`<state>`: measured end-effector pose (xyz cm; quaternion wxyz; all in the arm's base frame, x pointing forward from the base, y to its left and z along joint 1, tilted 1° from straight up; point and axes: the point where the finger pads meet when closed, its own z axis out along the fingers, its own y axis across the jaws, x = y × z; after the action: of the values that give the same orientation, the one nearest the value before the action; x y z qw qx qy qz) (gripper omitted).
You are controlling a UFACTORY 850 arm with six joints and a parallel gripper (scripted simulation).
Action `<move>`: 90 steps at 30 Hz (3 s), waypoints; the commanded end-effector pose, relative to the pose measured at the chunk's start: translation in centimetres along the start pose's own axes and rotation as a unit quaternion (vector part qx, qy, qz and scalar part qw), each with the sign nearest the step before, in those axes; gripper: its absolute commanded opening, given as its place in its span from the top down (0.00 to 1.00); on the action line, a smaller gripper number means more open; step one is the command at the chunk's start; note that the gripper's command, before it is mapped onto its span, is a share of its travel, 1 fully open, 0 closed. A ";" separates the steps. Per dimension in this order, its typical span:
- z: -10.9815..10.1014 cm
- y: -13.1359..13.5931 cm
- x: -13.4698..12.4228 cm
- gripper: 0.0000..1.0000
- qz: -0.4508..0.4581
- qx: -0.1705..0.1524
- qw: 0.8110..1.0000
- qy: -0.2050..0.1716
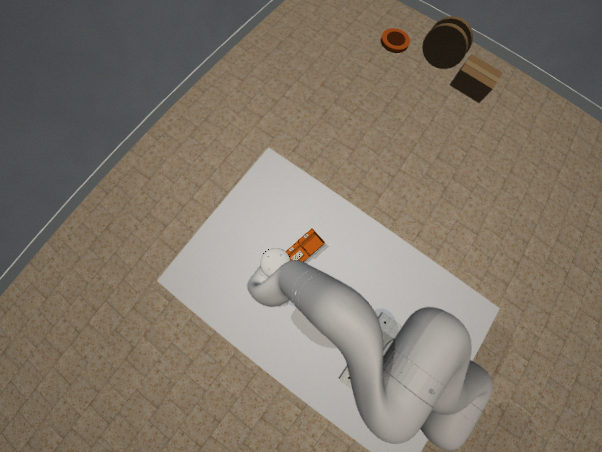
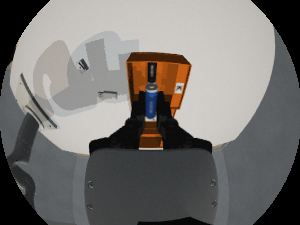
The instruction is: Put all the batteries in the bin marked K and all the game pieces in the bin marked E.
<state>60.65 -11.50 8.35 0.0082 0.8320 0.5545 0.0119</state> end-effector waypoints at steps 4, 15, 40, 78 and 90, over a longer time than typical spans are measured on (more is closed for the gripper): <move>-0.1 0.5 0.4 1.00 0.001 0.000 1.000 -0.001; 0.3 0.4 0.2 1.00 0.001 0.000 1.000 -0.001; 3.7 0.4 0.2 1.00 0.001 0.000 1.000 -0.001; 1.9 0.3 0.2 0.72 0.001 0.000 1.000 -0.001; -0.1 0.3 0.2 0.72 0.001 0.000 1.000 -0.001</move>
<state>60.92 -11.43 7.82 0.0077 0.8325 0.5538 0.0096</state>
